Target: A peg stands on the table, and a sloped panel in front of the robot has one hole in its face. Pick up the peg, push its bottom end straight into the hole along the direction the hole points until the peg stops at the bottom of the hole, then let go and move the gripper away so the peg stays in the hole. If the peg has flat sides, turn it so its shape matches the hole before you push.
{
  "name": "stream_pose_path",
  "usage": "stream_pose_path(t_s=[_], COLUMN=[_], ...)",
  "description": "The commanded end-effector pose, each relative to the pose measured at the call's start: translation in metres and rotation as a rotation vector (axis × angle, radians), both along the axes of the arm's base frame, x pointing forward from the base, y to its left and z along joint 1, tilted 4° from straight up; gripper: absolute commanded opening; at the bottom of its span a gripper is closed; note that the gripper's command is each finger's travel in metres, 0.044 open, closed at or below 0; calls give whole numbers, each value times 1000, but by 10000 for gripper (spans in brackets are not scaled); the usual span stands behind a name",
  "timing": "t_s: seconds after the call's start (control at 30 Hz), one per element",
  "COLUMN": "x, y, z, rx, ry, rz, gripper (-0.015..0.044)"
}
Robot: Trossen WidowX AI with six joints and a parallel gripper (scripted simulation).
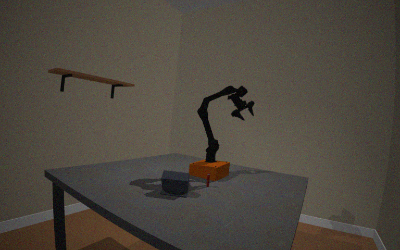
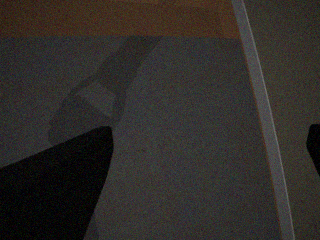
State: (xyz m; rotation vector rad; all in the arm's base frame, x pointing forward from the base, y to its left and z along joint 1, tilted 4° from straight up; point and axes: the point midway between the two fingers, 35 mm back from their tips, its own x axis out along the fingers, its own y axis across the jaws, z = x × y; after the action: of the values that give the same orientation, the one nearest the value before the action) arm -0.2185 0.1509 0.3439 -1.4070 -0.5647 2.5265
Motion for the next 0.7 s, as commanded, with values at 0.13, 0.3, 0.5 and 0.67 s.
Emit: stream_pose_path(t_s=[0.13, 0.3, 0.5, 0.67], x=[4, 10, 20, 30], y=[12, 29, 49, 64], z=[-5, -13, -23, -31], rx=[6, 13, 17, 17], ry=[-22, -53, -87, -113], rz=[-24, -58, -98, -129], gripper=[440, 440, 440, 440])
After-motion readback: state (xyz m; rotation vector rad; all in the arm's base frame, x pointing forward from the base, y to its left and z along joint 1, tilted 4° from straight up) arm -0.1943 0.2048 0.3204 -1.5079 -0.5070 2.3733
